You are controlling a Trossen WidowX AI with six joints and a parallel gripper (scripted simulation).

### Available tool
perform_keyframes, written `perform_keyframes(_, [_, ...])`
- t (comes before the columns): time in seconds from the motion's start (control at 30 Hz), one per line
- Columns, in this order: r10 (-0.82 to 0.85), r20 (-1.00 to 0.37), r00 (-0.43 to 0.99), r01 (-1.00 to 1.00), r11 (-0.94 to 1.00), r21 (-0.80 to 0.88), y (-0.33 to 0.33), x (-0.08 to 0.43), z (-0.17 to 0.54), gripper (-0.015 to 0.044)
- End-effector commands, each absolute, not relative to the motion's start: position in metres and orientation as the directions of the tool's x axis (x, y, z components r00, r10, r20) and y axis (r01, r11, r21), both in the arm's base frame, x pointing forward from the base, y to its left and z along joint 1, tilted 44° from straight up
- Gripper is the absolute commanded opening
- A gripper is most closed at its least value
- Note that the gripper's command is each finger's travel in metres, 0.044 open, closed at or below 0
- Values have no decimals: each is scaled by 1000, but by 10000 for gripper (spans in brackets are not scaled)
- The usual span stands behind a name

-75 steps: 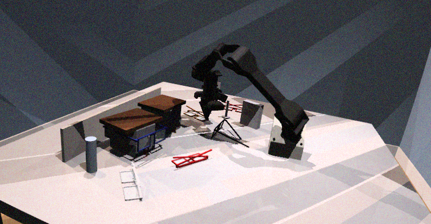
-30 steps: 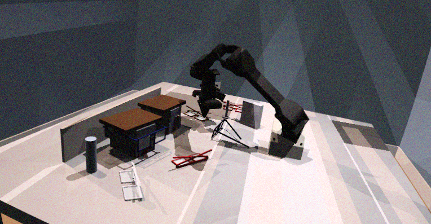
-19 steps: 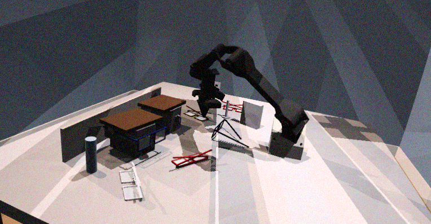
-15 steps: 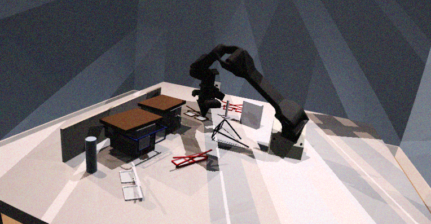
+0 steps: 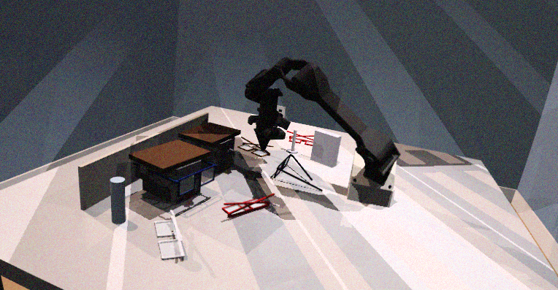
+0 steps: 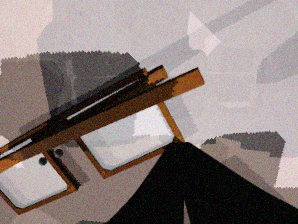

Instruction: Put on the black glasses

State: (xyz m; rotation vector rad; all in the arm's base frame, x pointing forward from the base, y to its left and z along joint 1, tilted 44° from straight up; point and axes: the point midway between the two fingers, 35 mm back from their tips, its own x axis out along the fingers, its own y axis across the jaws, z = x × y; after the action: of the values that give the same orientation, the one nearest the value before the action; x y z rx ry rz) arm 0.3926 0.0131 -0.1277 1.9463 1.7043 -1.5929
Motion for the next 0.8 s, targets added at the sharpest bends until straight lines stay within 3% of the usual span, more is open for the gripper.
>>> perform_keyframes(0.0, [663,-727,-180,771,-364,-522,12,393,-130,0])
perform_keyframes(0.77, [663,-727,-179,771,-364,-522,9,400,-135,0])
